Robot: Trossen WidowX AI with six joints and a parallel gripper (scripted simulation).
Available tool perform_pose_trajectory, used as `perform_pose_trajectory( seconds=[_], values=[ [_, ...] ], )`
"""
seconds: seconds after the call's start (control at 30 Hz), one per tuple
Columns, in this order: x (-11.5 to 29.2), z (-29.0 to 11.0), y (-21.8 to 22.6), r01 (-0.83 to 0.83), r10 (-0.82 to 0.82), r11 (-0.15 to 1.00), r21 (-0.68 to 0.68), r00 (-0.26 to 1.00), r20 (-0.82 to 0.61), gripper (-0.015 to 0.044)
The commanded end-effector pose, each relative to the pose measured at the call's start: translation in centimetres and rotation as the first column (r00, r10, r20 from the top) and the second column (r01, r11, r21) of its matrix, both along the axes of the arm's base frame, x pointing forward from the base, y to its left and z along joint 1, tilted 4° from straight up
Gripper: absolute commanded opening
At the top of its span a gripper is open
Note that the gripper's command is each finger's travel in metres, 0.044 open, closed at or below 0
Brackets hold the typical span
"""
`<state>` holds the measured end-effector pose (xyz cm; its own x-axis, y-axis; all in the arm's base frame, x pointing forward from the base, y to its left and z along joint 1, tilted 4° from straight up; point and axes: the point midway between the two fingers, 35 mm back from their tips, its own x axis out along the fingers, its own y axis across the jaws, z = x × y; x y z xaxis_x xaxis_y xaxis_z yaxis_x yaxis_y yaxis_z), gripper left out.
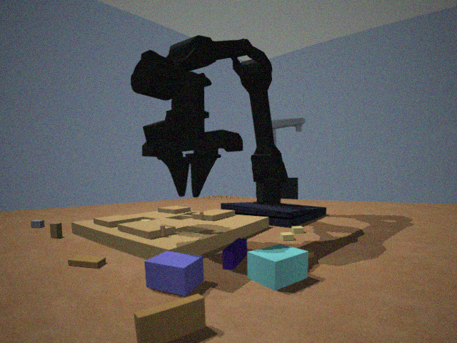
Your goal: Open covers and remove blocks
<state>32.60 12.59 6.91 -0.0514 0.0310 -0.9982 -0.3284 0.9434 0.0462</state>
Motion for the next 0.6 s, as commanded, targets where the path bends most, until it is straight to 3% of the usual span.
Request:
perform_pose_trajectory(
  seconds=[0.0,0.4,0.57],
  values=[
    [0.08,0.19,0.05,-0.104,0.104,0.995,0.006,0.995,0.007,0.0144],
    [0.1,0.38,0.1,-0.44,0.44,0.898,0.019,0.898,0.023,0.0144],
    [0.1,0.35,0.1,-0.457,0.457,0.889,0.02,0.889,0.024,0.0144]
  ],
)
